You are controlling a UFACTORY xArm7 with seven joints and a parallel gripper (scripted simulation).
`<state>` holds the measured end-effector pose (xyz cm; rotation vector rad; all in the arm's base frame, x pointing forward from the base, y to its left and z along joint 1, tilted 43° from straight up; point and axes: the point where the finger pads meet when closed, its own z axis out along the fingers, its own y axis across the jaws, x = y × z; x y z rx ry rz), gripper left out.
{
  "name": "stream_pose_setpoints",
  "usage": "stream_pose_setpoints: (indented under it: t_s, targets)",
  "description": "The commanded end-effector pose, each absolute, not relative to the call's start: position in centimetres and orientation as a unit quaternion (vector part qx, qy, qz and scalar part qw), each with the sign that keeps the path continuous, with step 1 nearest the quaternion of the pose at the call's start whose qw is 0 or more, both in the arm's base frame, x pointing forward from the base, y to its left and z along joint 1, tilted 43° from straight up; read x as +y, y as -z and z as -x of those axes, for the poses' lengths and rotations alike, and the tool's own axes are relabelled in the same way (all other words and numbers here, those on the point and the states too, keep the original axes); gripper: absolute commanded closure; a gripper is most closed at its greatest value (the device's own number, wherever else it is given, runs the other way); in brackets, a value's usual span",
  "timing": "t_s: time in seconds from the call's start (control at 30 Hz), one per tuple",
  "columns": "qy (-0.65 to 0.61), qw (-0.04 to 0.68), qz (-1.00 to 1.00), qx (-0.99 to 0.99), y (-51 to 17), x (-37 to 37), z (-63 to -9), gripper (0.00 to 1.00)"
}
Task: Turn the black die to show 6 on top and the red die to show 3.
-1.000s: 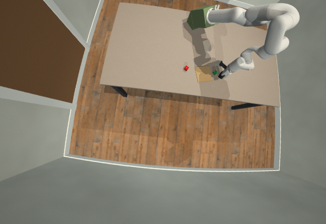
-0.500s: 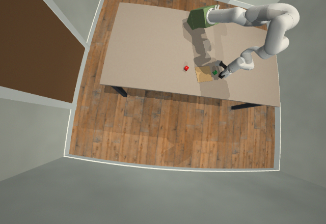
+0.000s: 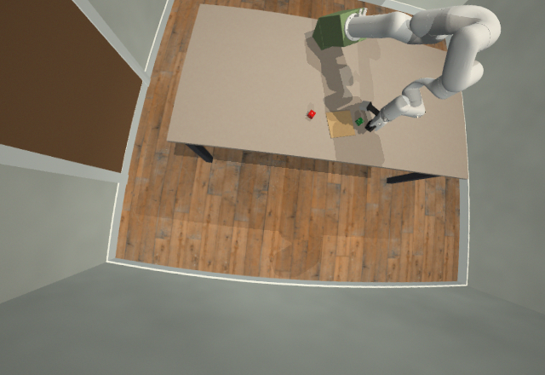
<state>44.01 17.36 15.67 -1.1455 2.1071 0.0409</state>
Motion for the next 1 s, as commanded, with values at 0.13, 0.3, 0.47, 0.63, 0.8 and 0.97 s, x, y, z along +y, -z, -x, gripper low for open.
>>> stream_pose_setpoints:
  t_s: [0.13,0.3,0.47,0.63,0.8,0.97]
  targets:
    - [-0.015,0.364,0.445,0.818,-15.8,17.3,-44.0,0.73]
    - [-0.015,0.364,0.445,0.818,-15.9,17.3,-43.9,0.73]
    - [-0.015,0.364,0.445,0.818,-16.4,17.0,-43.5,0.73]
    - [-0.015,0.364,0.445,0.818,-17.6,16.5,-42.6,0.73]
    - [-0.015,0.364,0.445,0.818,-19.1,15.7,-41.4,0.73]
    - [-0.015,0.364,0.445,0.818,-20.2,15.2,-40.5,0.73]
